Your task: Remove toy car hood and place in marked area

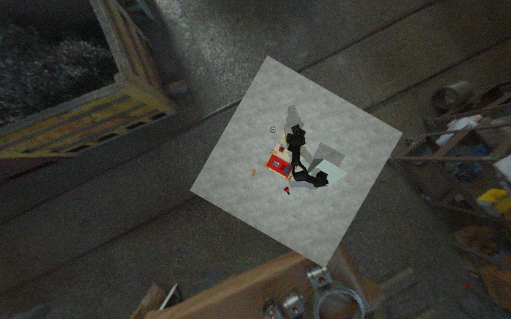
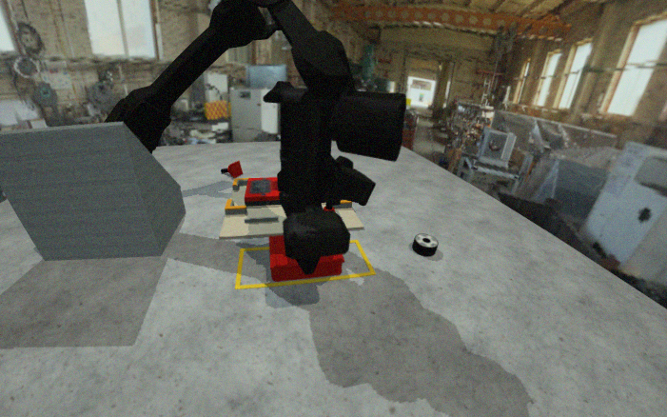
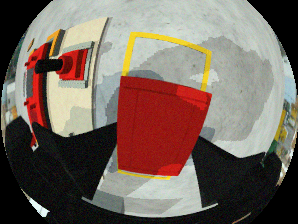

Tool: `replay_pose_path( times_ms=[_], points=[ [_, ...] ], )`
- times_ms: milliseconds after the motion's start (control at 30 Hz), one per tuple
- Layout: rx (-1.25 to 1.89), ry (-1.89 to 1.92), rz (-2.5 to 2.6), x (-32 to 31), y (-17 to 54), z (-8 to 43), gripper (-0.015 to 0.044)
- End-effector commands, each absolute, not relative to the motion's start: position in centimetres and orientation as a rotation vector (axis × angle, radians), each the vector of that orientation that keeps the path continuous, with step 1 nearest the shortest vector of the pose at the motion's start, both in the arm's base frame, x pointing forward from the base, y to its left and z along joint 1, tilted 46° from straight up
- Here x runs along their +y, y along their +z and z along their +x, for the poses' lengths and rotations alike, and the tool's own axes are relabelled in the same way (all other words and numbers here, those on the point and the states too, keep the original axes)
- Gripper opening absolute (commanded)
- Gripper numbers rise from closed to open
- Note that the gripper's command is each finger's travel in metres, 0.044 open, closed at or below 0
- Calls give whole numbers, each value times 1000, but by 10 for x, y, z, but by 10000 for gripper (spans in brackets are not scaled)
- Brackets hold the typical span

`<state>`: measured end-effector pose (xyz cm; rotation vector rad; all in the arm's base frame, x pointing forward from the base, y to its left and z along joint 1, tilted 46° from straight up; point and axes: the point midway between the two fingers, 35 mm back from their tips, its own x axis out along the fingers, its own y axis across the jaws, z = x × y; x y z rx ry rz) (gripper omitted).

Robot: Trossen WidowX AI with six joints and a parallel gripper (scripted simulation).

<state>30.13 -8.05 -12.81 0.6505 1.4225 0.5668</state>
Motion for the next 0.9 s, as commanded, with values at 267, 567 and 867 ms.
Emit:
replay_pose_path(
  times_ms=[267,567,867],
  points=[
    [1422,567,650,-83,-126,302,440],
    [1423,569,653,-133,-78,296,440],
    [1423,569,653,-133,-78,296,440]
  ],
)
